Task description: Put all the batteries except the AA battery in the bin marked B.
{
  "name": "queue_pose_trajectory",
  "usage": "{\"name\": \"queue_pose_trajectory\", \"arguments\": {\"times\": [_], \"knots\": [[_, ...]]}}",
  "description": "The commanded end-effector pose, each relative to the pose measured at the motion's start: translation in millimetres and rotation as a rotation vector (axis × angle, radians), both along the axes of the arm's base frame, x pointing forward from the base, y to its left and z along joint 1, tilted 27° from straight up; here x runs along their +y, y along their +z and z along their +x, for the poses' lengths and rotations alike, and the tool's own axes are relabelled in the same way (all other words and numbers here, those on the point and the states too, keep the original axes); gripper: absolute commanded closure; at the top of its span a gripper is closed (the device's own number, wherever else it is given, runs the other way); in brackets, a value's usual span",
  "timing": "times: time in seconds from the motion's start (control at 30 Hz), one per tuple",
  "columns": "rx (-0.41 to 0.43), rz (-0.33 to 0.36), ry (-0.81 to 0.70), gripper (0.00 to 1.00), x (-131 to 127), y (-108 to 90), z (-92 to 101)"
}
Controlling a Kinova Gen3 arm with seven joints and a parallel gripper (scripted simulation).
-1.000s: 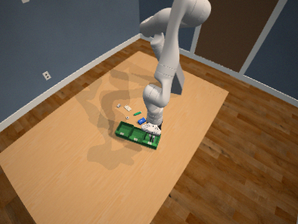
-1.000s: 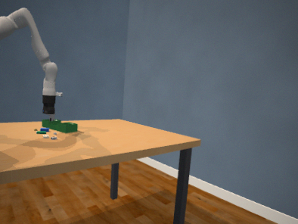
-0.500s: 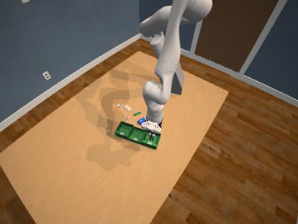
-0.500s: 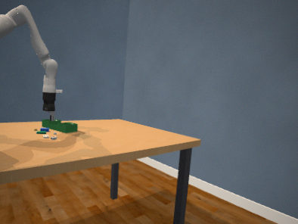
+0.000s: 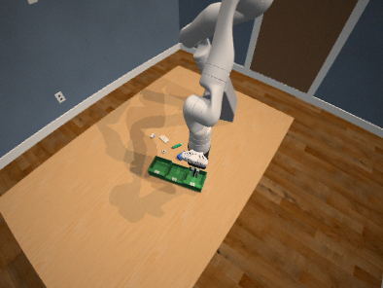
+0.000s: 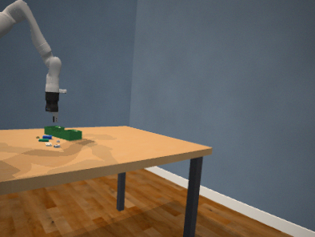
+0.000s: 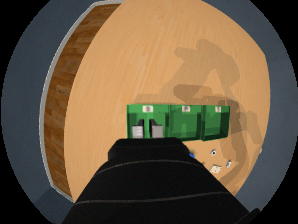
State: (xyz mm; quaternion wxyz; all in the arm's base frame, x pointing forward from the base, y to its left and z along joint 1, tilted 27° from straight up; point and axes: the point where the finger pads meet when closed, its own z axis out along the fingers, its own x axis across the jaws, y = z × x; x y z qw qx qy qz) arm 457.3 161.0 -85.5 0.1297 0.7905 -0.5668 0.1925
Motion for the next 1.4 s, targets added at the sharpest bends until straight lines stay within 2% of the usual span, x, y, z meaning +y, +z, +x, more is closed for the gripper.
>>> {"name": "queue_pose_trajectory", "arguments": {"times": [0.0, 0.5, 0.9, 0.93, 1.07, 1.13, 1.37], "knots": [[-0.002, 0.003, 0.003, 0.69, 3, 1.3, 0.1], [-0.002, 0.003, 0.003, 0.69, 55, 112.9, -20.0], [-0.002, 0.003, 0.003, 0.69, 56, 113.9, -20.1], [-0.023, 0.011, -0.041, 0.20, 48, 111.2, -22.6], [-0.107, 0.043, -0.220, 0.20, 18, 100.1, -32.6], [-0.107, 0.043, -0.220, 0.20, 18, 100.1, -32.6], [-0.247, 0.095, -0.516, 0.20, -34, 80.8, -50.0]]}}
